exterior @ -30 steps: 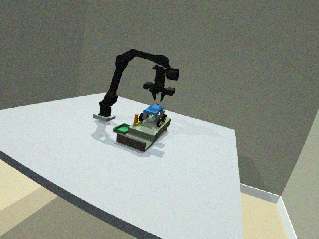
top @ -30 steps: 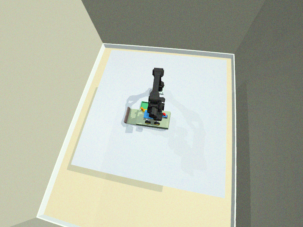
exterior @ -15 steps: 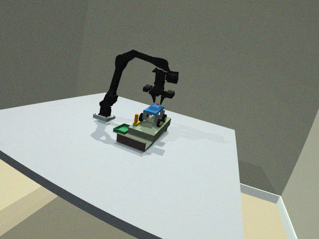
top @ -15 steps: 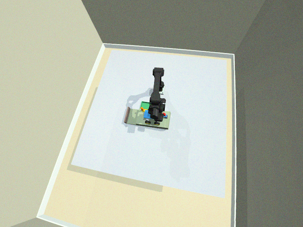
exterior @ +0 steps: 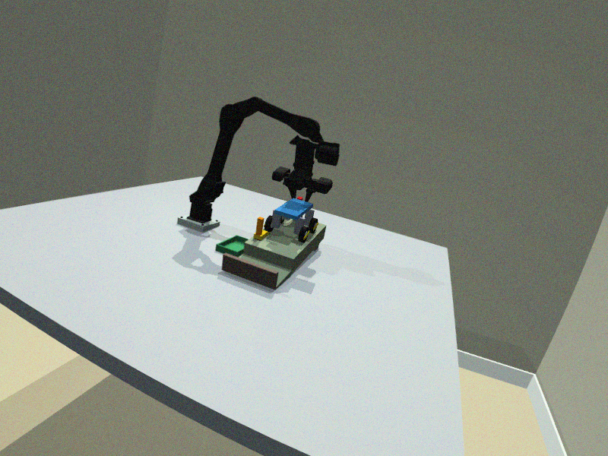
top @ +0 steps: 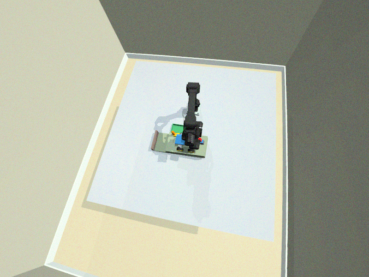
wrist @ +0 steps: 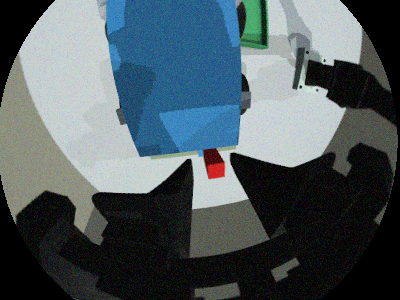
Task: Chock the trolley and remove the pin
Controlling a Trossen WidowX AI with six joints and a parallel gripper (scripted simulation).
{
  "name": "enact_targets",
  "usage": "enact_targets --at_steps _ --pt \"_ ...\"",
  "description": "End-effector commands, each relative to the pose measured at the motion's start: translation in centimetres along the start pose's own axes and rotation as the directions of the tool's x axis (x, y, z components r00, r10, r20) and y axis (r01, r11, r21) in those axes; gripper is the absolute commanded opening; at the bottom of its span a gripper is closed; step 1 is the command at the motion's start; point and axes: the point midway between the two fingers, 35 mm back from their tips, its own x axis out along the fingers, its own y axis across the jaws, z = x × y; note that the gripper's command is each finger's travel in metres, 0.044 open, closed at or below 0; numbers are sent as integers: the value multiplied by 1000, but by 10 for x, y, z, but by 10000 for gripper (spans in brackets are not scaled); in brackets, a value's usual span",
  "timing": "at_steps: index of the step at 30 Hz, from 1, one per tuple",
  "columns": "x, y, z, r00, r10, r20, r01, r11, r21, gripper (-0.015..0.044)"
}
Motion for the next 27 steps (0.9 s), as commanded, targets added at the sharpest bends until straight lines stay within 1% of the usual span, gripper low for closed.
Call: enact_targets --at_steps 1,12,17,25,27 --pt "7 0 0 1000 -1 -1 1 1000 5 190" --pt "21 -1 0 1000 -1 -2 1 1000 5 190" --pt "17 0 0 1000 -1 -1 1 1000 0 59" --pt "17 0 0 1000 -1 -1 1 1000 0 5" --pt "17 0 0 1000 -1 -1 1 1000 0 0"
